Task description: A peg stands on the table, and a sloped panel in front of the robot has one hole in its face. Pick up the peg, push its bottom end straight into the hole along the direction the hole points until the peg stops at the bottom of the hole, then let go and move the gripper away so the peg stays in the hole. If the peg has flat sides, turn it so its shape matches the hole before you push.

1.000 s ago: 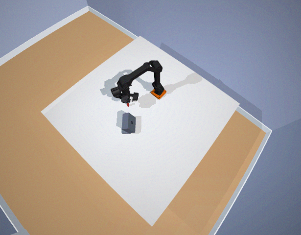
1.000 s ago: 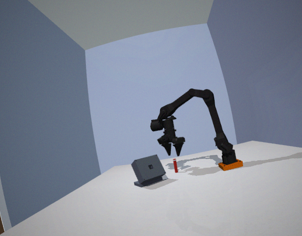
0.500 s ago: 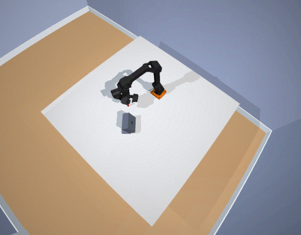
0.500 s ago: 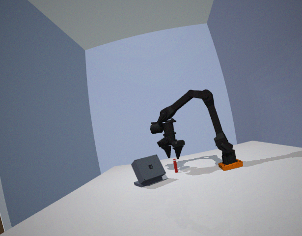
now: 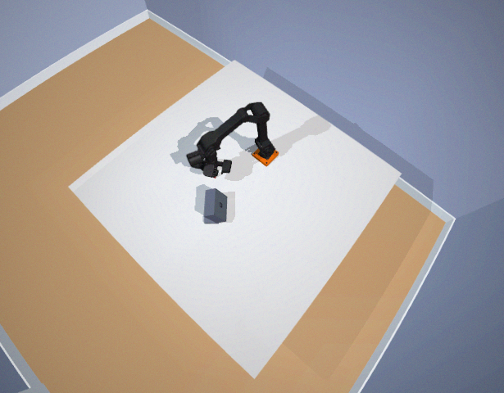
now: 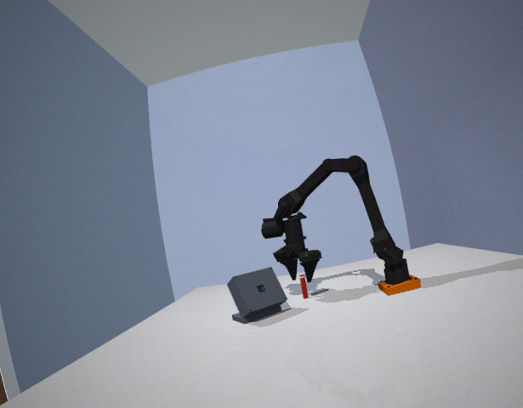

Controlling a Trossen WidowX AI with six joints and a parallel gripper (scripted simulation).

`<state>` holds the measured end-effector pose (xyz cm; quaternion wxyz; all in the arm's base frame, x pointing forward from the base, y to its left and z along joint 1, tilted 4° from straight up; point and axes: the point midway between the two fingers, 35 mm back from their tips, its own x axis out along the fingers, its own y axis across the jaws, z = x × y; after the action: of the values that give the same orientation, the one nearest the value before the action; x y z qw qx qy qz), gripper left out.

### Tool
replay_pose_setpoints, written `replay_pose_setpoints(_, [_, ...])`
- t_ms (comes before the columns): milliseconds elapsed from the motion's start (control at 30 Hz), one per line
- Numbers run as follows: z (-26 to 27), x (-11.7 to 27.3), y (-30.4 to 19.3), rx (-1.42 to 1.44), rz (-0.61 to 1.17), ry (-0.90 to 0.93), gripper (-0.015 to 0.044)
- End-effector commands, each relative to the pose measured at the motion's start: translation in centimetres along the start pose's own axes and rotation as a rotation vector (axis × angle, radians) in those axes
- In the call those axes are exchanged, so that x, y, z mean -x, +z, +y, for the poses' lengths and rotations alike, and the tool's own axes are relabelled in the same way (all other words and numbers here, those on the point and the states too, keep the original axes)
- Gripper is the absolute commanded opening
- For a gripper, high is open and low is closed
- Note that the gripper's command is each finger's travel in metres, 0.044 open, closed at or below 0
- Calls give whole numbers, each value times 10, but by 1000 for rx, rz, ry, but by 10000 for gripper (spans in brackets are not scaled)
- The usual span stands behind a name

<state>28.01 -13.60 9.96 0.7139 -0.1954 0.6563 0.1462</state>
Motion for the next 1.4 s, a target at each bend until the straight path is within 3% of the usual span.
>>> replay_pose_setpoints(0, [3,-10,-3,-5,10,8,440])
replay_pose_setpoints(500, [4,-22,-3,-5,10,8,440])
replay_pose_setpoints(1000, [2,-19,-1,0,3,4,46])
replay_pose_setpoints(1367, [2,-15,-1,0,3,4,0])
